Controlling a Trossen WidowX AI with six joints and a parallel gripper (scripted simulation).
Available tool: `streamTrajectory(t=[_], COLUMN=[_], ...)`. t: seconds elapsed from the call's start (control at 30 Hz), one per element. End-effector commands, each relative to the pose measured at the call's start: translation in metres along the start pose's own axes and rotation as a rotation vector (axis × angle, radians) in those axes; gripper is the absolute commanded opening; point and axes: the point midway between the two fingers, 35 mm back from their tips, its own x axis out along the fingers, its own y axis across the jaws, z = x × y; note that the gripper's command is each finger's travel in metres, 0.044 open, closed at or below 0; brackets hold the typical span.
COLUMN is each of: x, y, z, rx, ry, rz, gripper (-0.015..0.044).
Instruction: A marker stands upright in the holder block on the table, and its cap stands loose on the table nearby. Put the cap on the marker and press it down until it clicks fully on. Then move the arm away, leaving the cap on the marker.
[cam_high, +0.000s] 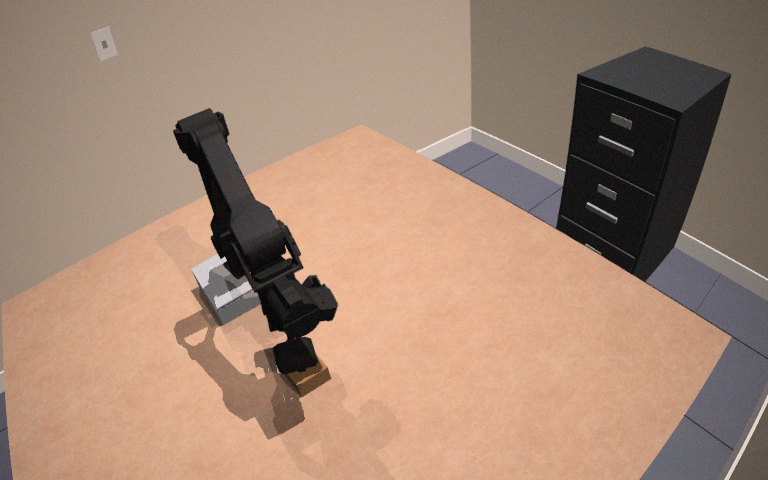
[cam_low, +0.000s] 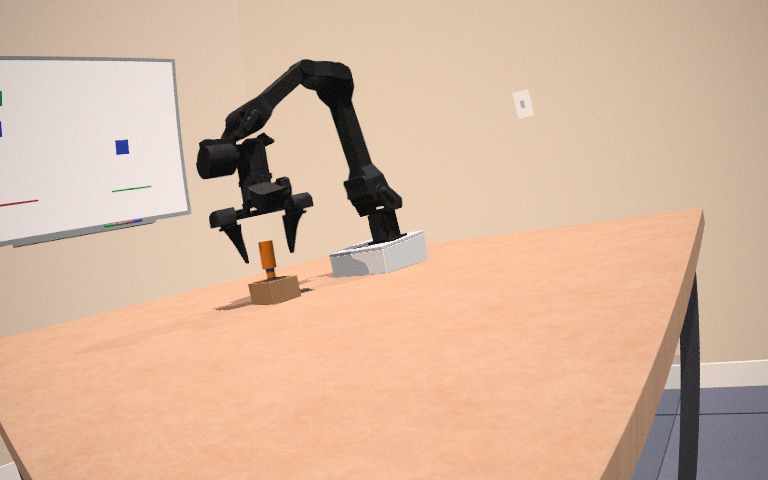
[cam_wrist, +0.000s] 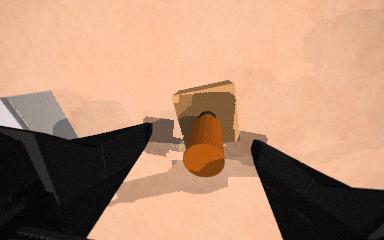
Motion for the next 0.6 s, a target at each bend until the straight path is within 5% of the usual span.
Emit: streamTrajectory(t=[0.0,0.27,0.57], x=[-0.047,-0.069,-0.064], y=[-0.004,-0.002,-0.001], z=[0.001,0.0,-0.001], rx=[0.001,0.001,0.707], ry=[-0.006,-0.006,-0.015], rz=[-0.022,-0.021,-0.018], gripper=[0.044,0.044,0.0204])
